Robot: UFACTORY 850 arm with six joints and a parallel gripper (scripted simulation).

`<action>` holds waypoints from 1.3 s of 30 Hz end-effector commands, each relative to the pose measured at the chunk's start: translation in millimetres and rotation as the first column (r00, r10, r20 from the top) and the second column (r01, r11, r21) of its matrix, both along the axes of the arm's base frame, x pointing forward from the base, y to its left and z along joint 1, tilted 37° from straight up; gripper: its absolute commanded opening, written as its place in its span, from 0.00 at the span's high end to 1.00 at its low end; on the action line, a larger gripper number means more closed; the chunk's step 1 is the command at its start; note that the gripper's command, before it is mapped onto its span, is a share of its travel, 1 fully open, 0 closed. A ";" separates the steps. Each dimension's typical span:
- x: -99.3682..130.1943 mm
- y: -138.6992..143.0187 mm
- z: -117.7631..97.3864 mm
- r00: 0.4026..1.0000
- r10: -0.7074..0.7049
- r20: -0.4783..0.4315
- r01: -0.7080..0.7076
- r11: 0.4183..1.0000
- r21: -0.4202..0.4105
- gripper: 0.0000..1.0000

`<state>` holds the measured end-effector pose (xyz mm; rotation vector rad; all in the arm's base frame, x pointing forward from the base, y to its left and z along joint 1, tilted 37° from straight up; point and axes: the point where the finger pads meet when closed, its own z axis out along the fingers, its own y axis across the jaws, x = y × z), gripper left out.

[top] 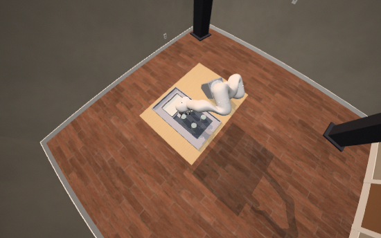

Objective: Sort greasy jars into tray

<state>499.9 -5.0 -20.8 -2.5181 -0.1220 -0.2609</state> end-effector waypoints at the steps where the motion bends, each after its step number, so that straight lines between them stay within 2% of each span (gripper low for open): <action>1: 1.3 -0.5 0.6 1.000 -0.001 0.001 0.001 1.000 0.000 1.00; 39: 5.7 -0.4 1.6 1.000 -0.001 0.001 0.001 1.000 0.000 1.00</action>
